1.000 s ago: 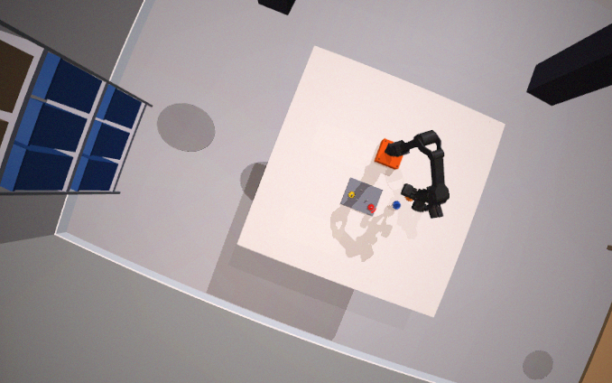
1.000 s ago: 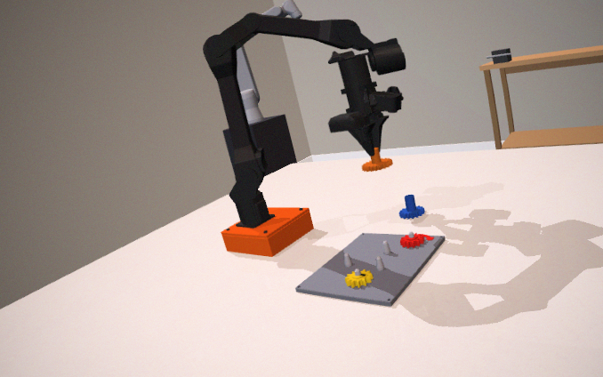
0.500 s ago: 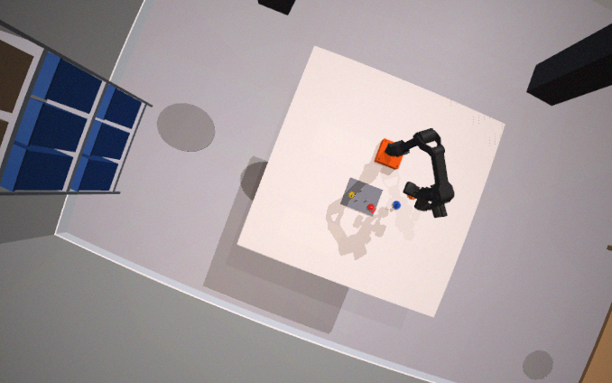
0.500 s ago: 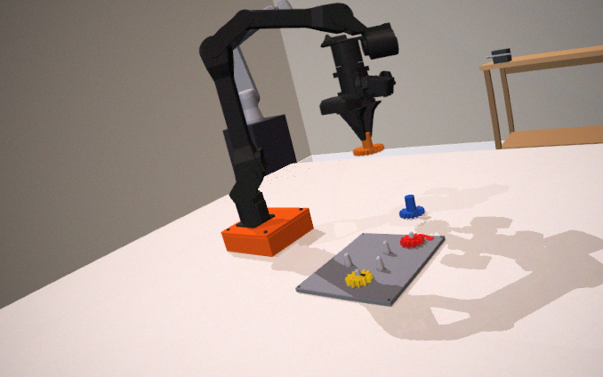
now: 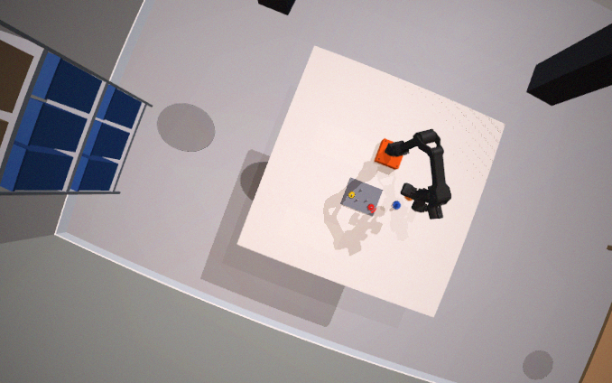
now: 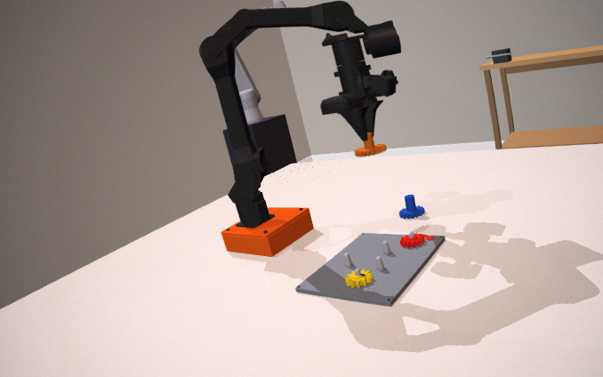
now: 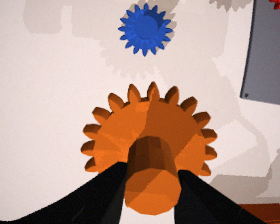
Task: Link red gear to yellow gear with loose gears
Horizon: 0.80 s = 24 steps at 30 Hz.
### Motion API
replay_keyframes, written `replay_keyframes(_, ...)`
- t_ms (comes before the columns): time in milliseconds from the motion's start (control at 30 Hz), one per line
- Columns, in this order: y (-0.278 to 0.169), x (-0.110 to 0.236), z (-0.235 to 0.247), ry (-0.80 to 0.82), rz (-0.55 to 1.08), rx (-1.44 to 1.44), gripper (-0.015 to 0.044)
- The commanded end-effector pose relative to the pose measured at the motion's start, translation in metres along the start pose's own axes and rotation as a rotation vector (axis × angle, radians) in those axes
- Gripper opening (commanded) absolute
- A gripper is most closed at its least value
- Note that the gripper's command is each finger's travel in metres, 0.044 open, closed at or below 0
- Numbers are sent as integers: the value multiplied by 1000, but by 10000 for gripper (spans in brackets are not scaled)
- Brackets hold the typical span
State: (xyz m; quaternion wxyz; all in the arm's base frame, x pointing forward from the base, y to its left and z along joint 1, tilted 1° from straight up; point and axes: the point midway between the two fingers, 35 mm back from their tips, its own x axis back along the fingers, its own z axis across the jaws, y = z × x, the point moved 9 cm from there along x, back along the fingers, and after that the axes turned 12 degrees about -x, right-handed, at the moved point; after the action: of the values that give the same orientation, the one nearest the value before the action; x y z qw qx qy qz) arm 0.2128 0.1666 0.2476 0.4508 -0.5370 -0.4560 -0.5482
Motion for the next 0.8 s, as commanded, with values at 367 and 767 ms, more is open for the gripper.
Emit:
replay_keyframes(367, 28, -13, -15, -2, 0, 6, 0)
replay_keyframes(767, 50, -22, -29, -4, -2, 6, 0)
